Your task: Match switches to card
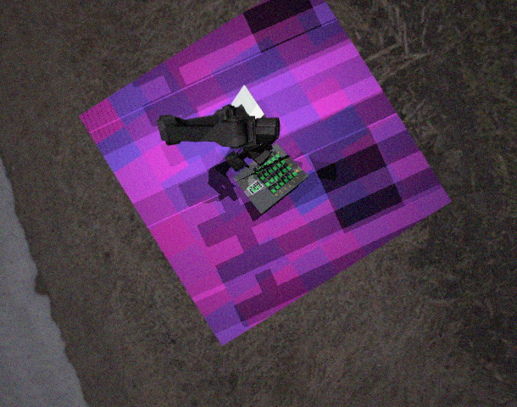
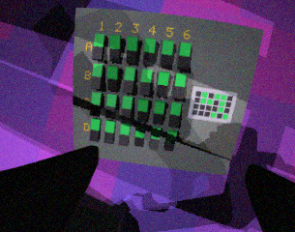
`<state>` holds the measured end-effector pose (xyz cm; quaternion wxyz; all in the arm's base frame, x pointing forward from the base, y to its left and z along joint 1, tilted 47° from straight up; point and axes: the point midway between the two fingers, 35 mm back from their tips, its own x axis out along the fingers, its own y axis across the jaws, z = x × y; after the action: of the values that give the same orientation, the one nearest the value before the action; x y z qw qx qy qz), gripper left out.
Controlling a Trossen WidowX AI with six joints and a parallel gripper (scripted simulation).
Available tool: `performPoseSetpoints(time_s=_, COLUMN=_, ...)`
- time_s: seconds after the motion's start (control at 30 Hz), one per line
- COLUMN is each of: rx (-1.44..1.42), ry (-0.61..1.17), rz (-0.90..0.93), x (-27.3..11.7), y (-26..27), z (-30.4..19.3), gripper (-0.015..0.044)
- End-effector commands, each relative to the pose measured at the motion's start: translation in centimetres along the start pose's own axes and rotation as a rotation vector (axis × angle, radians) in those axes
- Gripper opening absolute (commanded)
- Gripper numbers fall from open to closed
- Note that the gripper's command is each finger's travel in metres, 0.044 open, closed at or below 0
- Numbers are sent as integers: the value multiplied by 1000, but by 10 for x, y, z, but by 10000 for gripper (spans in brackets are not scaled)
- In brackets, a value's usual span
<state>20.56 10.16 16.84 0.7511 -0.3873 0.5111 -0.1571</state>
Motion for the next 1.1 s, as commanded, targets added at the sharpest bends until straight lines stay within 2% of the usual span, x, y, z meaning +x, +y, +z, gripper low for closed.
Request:
performPoseSetpoints(time_s=0.0, rx=1, ry=0, rz=2, x=2, y=2, z=2, gripper=374)
performPoseSetpoints(time_s=0.17, rx=25, ry=-12, rz=24, x=60, y=41, z=57, gripper=242)
performPoseSetpoints(time_s=0.27, rx=34, ry=-17, rz=23, x=82, y=50, z=73, gripper=164)
performPoseSetpoints(time_s=0.47, rx=36, ry=-18, rz=22, x=88, y=52, z=77, gripper=6)
performPoseSetpoints(time_s=0.6, rx=36, ry=-16, rz=22, x=91, y=52, z=77, gripper=0)
performPoseSetpoints(time_s=0.73, rx=37, ry=7, rz=21, x=123, y=52, z=78, gripper=0)
performPoseSetpoints(time_s=1.07, rx=37, ry=7, rz=21, x=123, y=52, z=78, gripper=0)
